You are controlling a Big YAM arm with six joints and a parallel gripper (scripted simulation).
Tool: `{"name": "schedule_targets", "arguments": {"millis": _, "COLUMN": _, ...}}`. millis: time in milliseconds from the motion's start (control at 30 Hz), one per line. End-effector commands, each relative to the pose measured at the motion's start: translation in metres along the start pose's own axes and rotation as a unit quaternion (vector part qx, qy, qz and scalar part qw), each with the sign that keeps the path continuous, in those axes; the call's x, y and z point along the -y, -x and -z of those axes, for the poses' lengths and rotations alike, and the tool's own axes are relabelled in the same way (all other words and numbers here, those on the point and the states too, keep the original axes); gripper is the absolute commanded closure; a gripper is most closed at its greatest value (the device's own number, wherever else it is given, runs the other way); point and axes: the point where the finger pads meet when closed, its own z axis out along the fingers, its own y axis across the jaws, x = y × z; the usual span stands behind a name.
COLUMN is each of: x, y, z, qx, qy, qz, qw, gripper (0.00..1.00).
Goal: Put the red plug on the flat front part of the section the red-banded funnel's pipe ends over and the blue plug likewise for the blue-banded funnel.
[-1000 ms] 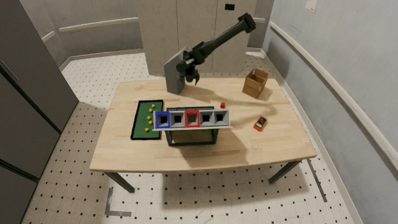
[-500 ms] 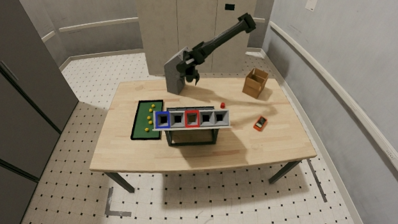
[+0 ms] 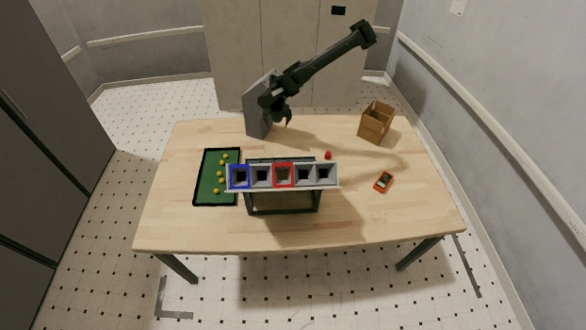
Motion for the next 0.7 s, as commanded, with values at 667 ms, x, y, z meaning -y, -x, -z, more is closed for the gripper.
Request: {"name": "schedule_targets", "arguments": {"millis": 667, "x": 0.129, "y": 0.002, "z": -0.082, "qx": -0.006, "qy": 0.0, "qz": 0.007, "qw": 1.0, "gripper": 0.2}}
